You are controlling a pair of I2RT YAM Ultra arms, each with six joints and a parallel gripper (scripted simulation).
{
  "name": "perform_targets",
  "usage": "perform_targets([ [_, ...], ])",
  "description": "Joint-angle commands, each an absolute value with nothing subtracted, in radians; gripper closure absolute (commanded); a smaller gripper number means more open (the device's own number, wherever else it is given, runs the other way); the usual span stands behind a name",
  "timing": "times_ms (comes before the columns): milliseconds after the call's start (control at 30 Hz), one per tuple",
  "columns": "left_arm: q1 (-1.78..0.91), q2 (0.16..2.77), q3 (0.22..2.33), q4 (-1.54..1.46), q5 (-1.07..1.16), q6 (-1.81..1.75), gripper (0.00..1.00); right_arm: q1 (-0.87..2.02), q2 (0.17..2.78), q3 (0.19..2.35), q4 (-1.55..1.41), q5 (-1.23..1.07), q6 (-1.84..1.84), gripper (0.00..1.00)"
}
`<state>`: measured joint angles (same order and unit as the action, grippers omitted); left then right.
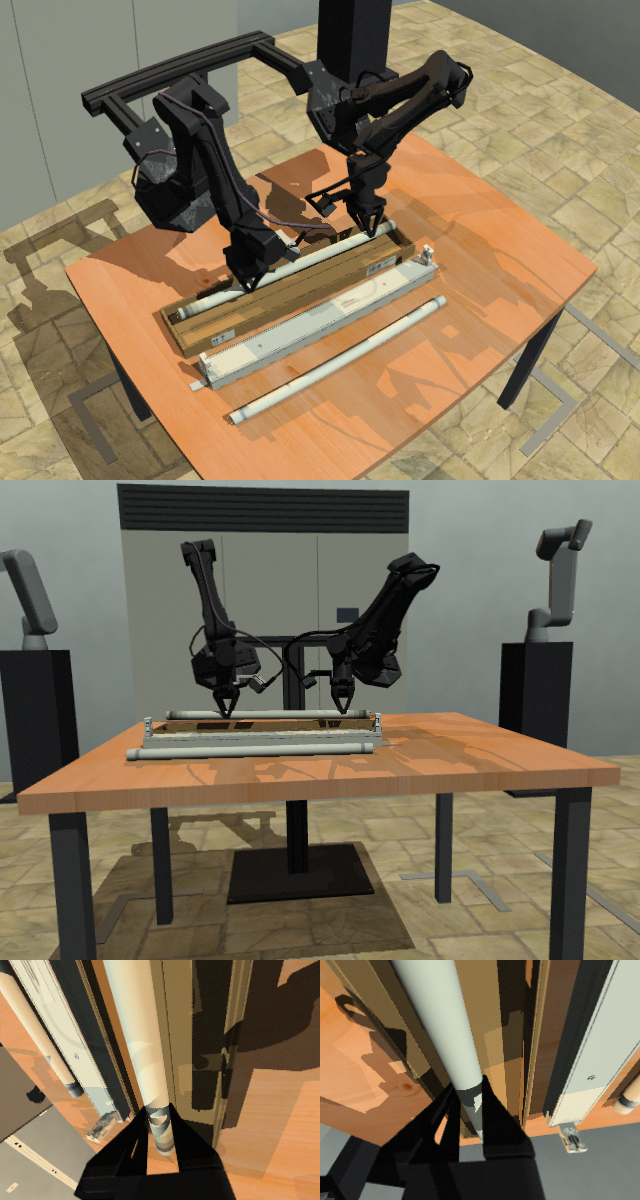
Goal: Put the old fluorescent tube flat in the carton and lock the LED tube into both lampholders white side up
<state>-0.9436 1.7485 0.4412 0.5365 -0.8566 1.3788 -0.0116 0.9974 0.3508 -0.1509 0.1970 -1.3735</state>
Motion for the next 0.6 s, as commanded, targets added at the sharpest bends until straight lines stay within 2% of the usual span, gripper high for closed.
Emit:
perform_targets([
  [0,-0.936,1.775,0.425,0.580,-0.834,1.406,0.89,-0.019,1.027,0.340,-0.101,0.167,-1.385,0.89],
  [567,-0.898,1.851,0.446,0.682,-0.810,1.451,0.89,-0.041,1.130,0.338,0.006,0.154,-1.397,0.89],
])
